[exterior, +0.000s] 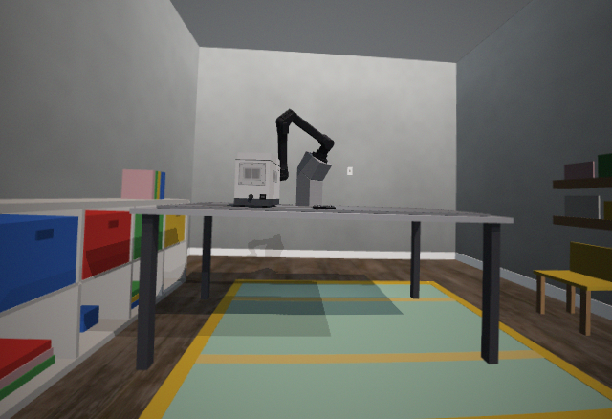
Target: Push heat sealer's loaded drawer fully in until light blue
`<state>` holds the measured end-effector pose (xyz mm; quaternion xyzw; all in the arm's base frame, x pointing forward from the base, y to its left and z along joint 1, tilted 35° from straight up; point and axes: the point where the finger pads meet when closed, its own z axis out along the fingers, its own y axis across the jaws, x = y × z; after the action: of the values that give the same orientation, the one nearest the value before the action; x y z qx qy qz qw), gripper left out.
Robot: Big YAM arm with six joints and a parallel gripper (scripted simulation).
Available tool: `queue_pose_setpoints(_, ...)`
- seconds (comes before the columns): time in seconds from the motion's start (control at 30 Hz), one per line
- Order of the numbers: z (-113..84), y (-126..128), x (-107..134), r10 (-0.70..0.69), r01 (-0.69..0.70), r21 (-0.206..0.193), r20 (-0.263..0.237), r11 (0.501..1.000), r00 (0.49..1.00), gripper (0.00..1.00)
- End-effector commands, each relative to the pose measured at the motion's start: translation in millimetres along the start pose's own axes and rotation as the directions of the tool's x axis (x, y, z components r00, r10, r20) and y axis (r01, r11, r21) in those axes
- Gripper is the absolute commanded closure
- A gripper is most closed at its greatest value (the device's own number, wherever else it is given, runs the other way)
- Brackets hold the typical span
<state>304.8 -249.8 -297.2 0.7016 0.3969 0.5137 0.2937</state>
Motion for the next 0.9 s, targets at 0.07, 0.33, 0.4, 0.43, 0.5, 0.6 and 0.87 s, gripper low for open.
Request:
queue_pose_setpoints(0.07, 29.6, 30.3, 2.6, -0.035, 0.034, -0.014, -0.048, 0.999, 0.998, 1.00)
queue_pose_setpoints(0.33, 29.6, 30.3, 2.6, -0.035, 0.034, -0.014, -0.048, 0.999, 0.998, 1.00)
queue_pose_setpoints(0.4, 29.6, 30.3, 2.6, -0.035, 0.034, -0.014, -0.048, 0.999, 0.998, 1.00)
queue_pose_setpoints(0.43, 29.6, 30.3, 2.6, -0.035, 0.034, -0.014, -0.048, 0.999, 0.998, 1.00)
queue_pose_setpoints(0.5, 29.6, 30.3, 2.6, -0.035, 0.034, -0.014, -0.048, 0.999, 0.998, 1.00)
queue_pose_setpoints(0.6, 29.6, 30.3, 2.6, -0.035, 0.034, -0.014, -0.048, 0.999, 0.998, 1.00)
queue_pose_setpoints(0.87, 19.2, 23.3, 2.7, -0.045, 0.044, -0.020, -0.054, 0.999, 0.998, 1.00)
